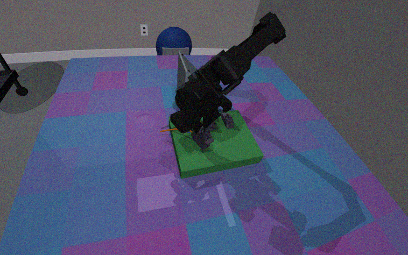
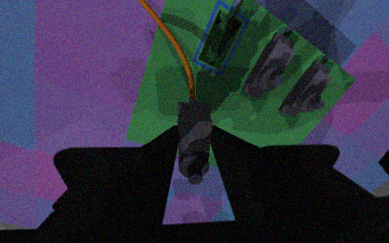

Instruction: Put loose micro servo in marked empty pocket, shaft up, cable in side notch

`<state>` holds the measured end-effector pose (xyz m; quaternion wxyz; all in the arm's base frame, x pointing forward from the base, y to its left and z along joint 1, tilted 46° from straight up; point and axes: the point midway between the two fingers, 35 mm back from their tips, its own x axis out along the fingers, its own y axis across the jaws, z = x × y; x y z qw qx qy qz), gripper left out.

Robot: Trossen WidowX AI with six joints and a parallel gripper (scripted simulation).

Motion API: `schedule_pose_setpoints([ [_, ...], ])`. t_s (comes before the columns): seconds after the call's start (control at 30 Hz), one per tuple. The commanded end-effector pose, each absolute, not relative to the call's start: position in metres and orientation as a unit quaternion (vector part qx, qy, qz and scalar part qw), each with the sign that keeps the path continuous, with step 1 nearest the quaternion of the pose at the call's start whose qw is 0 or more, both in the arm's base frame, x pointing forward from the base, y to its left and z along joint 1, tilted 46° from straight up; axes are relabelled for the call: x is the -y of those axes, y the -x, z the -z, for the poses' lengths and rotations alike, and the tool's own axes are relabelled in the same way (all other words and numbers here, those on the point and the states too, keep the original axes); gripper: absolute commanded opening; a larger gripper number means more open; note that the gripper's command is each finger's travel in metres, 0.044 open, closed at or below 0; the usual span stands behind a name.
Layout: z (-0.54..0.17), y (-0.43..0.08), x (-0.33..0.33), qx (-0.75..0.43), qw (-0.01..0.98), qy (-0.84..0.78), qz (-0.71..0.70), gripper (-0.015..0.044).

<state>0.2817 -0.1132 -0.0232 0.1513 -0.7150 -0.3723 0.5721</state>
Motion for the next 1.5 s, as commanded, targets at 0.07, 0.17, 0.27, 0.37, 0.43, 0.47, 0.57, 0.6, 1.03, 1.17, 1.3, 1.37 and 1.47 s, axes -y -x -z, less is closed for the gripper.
schedule_pose_setpoints([
  [0.07,0.023,-0.283,0.114,0.309,0.224,0.696,-0.608,0.0],
  [0.17,0.023,-0.283,0.114,0.277,0.26,0.684,-0.623,0.0],
  [0.27,0.023,-0.283,0.114,0.252,0.287,0.673,-0.634,0.0],
  [0.37,0.023,-0.283,0.114,0.25,0.289,0.672,-0.634,0.0],
  [0.43,0.023,-0.283,0.114,0.25,0.289,0.672,-0.634,0.0],
  [0.47,0.023,-0.282,0.114,0.25,0.289,0.672,-0.634,0.0],
  [0.57,0.023,-0.276,0.114,0.25,0.289,0.672,-0.635,0.0],
  [0.6,0.023,-0.272,0.114,0.25,0.289,0.672,-0.635,0.0],
  [1.03,0.026,-0.213,0.11,0.249,0.289,0.671,-0.636,0.0],
  [1.17,0.026,-0.194,0.109,0.249,0.289,0.671,-0.636,0.0],
  [1.3,0.027,-0.176,0.107,0.249,0.289,0.67,-0.636,0.0],
  [1.37,0.027,-0.173,0.107,0.249,0.29,0.67,-0.636,0.0],
  [1.47,0.027,-0.173,0.107,0.249,0.29,0.67,-0.636,0.0],
])
